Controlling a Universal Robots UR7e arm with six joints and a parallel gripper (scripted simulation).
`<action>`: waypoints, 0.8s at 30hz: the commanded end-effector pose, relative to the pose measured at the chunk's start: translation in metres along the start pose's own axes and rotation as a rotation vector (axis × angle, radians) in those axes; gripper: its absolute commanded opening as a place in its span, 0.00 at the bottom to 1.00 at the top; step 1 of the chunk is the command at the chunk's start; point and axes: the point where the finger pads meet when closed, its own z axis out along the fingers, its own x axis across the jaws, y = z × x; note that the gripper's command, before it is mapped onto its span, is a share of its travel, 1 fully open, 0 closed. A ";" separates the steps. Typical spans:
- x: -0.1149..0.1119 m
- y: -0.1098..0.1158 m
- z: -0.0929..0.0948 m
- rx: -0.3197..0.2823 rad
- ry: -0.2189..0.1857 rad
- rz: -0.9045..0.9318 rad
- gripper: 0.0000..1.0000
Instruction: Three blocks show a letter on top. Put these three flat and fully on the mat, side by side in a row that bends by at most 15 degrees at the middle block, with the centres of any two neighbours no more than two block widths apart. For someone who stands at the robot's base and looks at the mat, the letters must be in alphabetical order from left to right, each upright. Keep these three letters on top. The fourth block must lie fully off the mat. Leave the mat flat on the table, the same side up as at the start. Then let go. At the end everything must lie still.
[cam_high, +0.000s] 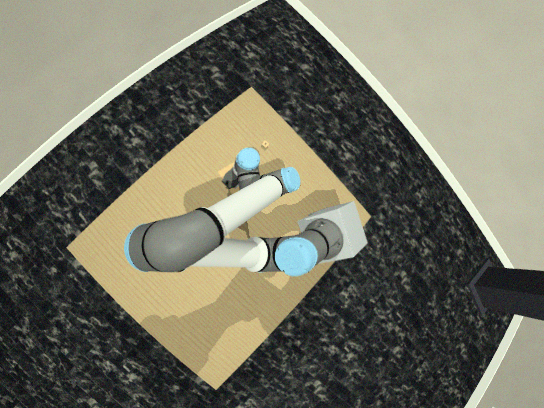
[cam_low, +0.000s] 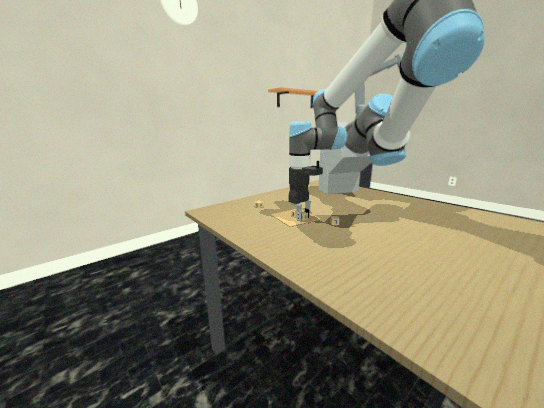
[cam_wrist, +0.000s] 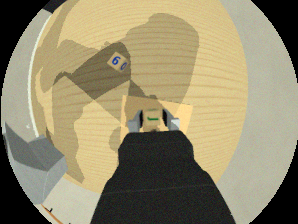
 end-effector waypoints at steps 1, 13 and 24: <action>0.001 0.000 0.000 0.001 0.000 -0.002 0.79; 0.000 0.000 -0.010 -0.001 0.001 -0.001 0.79; 0.001 0.000 -0.032 -0.001 0.001 -0.001 0.79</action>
